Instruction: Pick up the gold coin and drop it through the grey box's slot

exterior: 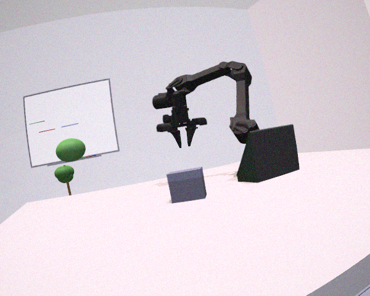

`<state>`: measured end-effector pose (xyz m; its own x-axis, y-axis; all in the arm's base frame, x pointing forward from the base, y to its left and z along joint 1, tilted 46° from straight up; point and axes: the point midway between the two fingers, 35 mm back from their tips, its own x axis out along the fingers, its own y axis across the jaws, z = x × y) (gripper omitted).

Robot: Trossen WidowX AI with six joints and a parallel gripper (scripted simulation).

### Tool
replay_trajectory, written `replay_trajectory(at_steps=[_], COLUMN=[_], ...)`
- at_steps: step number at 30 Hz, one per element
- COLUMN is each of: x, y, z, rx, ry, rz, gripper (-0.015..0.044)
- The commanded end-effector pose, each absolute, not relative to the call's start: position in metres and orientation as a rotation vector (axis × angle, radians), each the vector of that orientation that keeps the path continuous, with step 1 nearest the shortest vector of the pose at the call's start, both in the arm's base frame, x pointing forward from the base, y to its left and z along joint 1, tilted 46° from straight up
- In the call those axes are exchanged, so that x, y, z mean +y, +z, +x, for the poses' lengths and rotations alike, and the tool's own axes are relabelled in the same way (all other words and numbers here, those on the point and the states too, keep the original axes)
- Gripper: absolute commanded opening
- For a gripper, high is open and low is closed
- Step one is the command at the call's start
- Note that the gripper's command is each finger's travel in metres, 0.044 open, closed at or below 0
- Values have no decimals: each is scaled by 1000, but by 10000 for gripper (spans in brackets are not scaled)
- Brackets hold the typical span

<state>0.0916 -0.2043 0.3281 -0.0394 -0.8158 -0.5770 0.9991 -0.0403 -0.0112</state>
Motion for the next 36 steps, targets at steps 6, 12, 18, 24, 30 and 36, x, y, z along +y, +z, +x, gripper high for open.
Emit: replay_trajectory(at_steps=[6, 12, 18, 24, 30, 36], x=[-169, -115, -47, -39, -58, -71], y=[245, 189, 129, 122, 103, 91], z=[201, 247, 265, 264, 263, 262], rx=[581, 587, 489, 440, 439, 438], ry=[-1470, -1499, -1573, -1596, -1595, -1595], rz=[659, 724, 752, 765, 765, 764], gripper=[161, 161, 161, 161, 161, 161])
